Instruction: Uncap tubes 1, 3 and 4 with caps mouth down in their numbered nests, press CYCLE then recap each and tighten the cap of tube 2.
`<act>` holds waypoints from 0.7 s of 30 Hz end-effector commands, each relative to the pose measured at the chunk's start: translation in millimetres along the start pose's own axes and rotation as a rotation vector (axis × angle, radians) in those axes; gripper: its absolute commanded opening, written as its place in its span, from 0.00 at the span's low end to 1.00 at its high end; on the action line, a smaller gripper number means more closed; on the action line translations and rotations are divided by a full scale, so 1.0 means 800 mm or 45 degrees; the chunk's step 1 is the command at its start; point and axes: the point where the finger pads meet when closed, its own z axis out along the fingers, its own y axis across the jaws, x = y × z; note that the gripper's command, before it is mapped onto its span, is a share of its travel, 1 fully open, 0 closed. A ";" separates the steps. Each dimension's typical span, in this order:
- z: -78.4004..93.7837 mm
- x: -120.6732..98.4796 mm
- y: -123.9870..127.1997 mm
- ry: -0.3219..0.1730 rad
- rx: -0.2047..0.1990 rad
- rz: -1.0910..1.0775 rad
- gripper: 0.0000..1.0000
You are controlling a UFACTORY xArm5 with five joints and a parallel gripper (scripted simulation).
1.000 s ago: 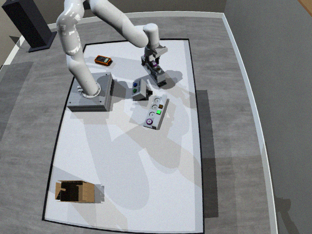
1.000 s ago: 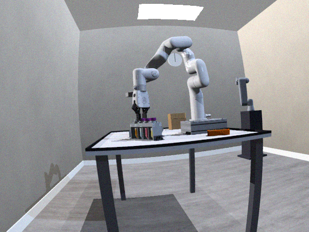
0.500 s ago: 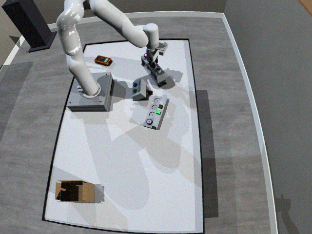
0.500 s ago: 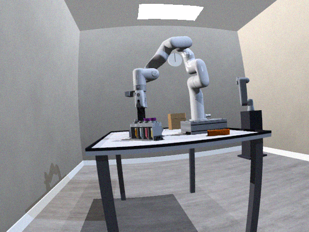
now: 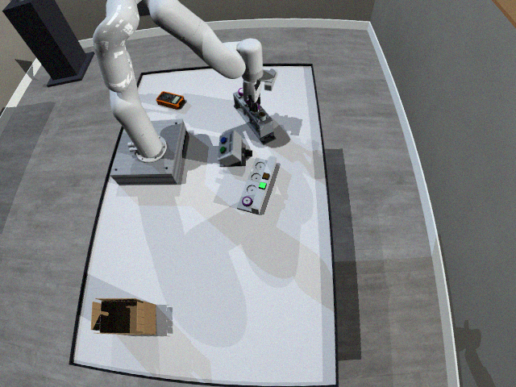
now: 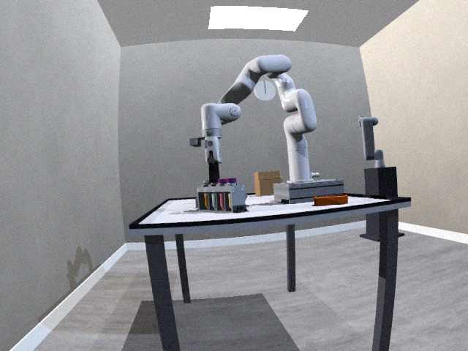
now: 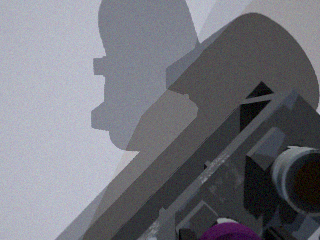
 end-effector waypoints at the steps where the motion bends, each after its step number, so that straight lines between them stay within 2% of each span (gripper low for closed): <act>1: -0.001 0.001 -0.001 0.000 0.007 -0.001 0.00; 4: -0.001 0.001 -0.001 0.000 0.007 -0.001 0.00; 12: -0.001 0.001 -0.001 -0.001 0.007 0.503 0.00; 15: -0.001 0.001 -0.001 -0.001 0.006 0.644 0.00; 17: -0.001 0.001 -0.001 -0.001 0.006 0.644 0.00; 21: -0.001 0.001 -0.001 -0.002 0.006 0.921 0.00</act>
